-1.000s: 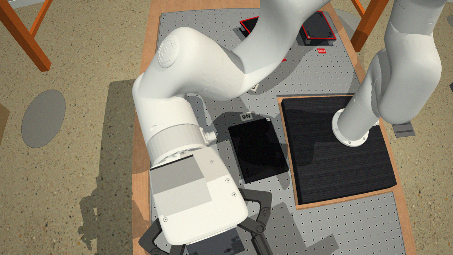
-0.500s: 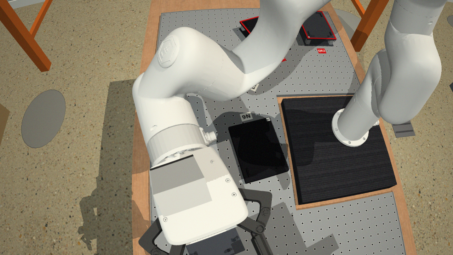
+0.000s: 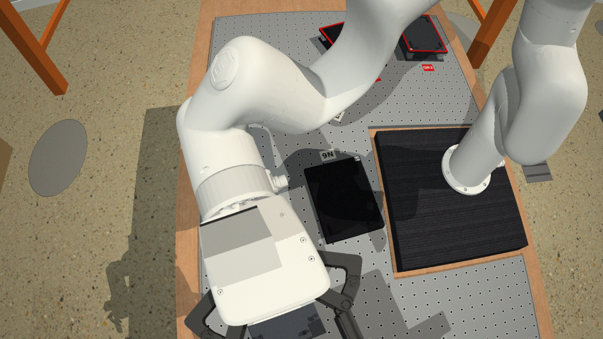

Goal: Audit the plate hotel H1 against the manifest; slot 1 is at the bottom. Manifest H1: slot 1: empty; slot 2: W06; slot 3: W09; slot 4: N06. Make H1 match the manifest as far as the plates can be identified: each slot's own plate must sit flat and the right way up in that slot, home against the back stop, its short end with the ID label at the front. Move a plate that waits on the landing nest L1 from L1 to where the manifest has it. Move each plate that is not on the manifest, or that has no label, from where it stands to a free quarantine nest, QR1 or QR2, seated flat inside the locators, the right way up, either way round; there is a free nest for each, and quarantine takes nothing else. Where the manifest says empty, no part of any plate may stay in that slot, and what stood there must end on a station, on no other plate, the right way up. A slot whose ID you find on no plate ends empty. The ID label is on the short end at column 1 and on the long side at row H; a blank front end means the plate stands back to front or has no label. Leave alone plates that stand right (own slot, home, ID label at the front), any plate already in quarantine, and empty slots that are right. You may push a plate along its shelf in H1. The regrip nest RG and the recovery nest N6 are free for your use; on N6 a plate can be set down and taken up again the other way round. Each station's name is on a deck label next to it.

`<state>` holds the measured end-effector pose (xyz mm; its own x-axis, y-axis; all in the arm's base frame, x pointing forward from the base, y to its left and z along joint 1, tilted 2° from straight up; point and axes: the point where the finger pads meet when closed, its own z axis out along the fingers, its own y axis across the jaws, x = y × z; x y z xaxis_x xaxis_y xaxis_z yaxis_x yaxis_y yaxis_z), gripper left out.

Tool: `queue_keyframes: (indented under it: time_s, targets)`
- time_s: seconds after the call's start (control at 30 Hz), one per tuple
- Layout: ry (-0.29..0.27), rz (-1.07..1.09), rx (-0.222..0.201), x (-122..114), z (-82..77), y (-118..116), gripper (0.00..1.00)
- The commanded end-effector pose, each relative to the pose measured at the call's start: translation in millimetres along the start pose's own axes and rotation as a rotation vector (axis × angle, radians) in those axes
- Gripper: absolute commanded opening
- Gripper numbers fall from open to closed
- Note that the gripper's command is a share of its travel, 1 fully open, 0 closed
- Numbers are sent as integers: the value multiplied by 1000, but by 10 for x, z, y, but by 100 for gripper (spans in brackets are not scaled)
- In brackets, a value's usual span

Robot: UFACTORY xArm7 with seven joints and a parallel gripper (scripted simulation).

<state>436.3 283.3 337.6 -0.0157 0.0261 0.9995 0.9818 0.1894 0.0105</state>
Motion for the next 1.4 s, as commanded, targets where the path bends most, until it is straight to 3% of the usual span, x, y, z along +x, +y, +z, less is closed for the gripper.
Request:
queue_keyframes:
  time_s: [0.0, 0.33, 0.7, 0.9, 1.37]
  targets:
    - [0, -4, 0, 16, 1, 4, 100]
    - [0, -4, 0, 16, 1, 4, 100]
    - [-1, -4, 0, 16, -292, 3, 100]
    - [-1, -4, 0, 16, -298, 3, 100]
    - [-1, -4, 0, -358, -298, 4, 100]
